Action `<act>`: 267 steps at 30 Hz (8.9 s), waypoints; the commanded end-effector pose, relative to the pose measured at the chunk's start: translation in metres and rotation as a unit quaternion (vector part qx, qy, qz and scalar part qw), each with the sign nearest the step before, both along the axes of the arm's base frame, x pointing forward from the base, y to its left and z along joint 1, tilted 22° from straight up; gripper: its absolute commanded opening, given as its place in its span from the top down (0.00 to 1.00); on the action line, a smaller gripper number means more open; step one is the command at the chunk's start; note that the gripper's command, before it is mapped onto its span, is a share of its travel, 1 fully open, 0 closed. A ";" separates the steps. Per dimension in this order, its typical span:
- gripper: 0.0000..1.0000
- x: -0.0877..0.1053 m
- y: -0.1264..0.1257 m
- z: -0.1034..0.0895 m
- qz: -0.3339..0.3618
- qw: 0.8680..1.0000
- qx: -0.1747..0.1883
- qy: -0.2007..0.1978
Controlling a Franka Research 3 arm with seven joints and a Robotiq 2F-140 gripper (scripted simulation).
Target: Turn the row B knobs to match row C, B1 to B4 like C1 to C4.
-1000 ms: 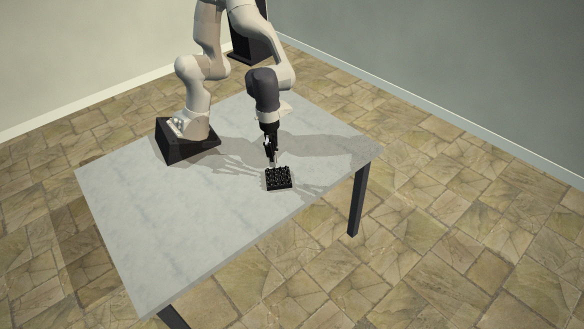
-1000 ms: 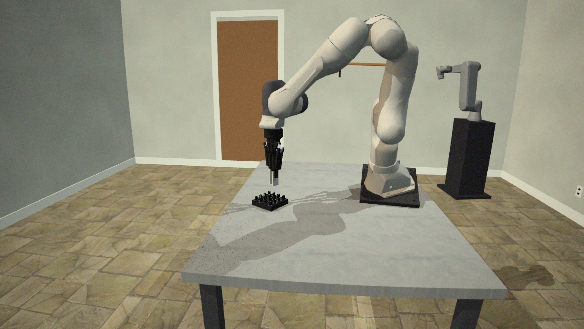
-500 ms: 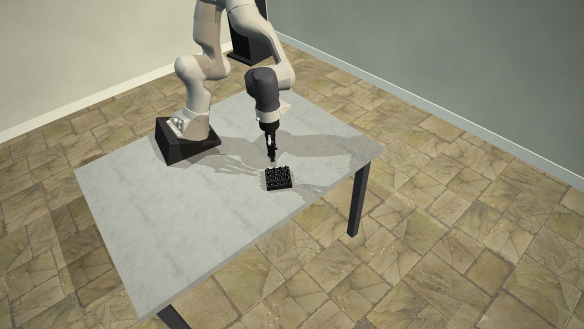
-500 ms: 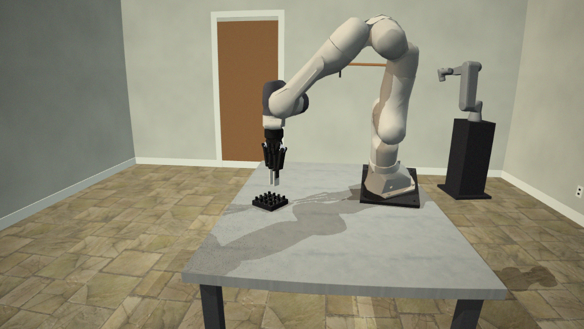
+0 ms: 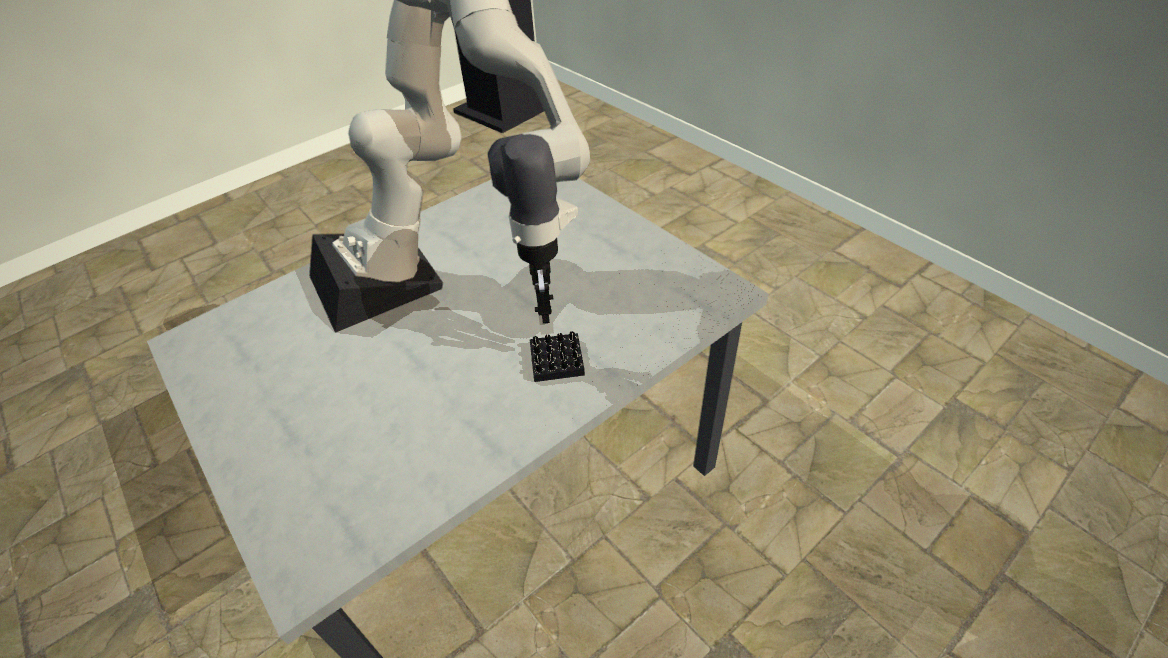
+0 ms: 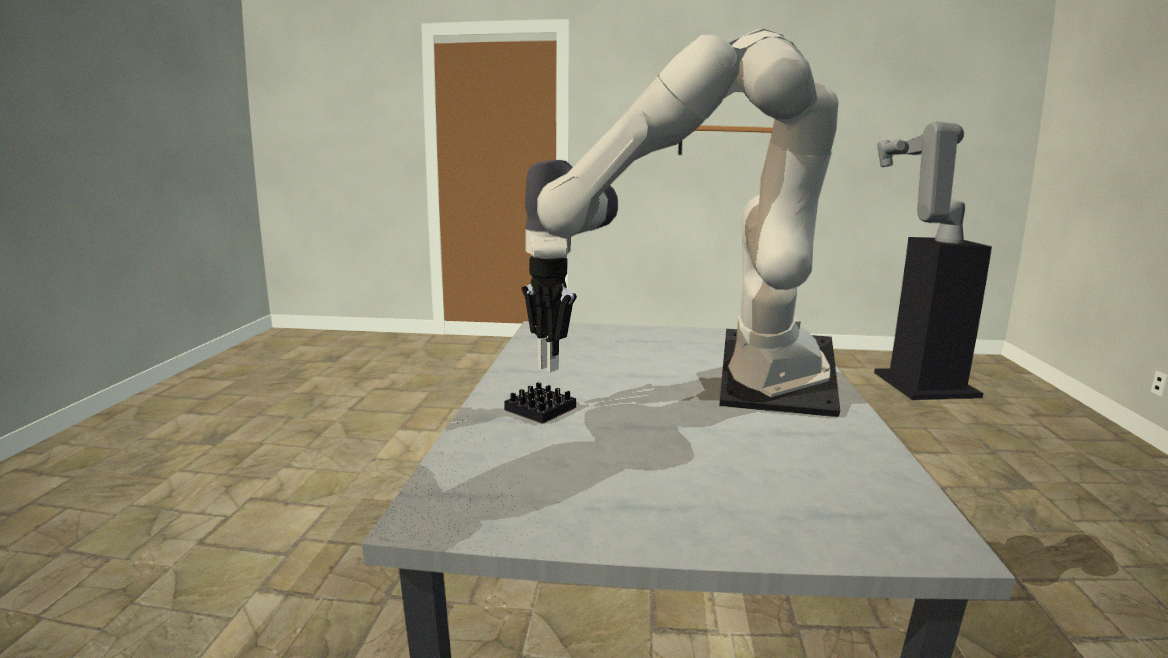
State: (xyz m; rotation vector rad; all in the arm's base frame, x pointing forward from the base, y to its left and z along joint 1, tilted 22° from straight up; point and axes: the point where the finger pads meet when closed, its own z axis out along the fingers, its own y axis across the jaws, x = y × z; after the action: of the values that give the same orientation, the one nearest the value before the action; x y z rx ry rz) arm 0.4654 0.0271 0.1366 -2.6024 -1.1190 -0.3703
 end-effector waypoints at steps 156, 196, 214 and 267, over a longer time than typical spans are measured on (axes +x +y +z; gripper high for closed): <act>0.88 0.006 0.019 -0.041 0.018 1.000 -0.002 -0.002; 0.88 0.007 0.022 -0.050 0.017 1.000 -0.004 0.002; 0.88 0.008 0.024 -0.054 0.017 1.000 -0.006 0.004; 0.95 0.008 0.024 -0.054 0.017 1.000 -0.006 0.004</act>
State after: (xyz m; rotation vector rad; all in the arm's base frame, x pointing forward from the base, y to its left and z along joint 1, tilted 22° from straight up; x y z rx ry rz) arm 0.4715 0.0497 0.0818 -2.5856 -1.1698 -0.3416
